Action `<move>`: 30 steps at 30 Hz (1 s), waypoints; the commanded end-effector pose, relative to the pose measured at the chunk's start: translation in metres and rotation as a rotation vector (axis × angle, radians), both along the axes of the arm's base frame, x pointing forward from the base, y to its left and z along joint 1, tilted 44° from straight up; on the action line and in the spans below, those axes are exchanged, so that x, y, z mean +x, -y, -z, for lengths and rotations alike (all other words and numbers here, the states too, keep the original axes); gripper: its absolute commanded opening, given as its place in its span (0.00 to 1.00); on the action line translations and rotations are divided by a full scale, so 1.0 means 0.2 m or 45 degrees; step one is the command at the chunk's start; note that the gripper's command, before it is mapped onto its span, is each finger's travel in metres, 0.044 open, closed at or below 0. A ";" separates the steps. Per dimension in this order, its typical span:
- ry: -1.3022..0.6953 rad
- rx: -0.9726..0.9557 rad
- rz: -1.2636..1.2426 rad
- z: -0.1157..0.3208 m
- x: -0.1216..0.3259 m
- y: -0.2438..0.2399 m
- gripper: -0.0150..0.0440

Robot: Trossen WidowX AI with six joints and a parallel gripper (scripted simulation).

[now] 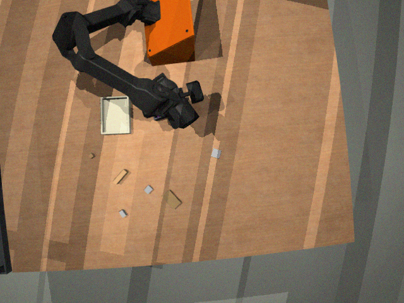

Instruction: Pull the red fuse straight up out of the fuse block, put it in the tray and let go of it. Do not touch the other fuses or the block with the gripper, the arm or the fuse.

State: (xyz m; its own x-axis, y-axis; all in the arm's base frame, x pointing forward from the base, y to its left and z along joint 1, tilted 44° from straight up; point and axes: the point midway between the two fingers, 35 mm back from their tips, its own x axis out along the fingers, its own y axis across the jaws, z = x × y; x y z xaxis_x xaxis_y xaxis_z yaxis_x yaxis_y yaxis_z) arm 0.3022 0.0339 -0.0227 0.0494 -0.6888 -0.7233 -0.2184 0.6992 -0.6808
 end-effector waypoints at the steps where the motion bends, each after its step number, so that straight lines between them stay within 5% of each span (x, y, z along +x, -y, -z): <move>1: 0.007 0.006 0.005 -0.02 0.00 -0.01 0.25; 30: 0.009 0.001 0.003 -0.72 0.05 0.72 0.25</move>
State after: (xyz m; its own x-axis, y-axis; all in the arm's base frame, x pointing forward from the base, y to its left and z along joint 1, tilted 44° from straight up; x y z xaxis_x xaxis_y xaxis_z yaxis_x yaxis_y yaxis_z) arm 0.3181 -0.0928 0.1038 0.0523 -0.6784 -0.7328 -0.2133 0.7093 -0.6719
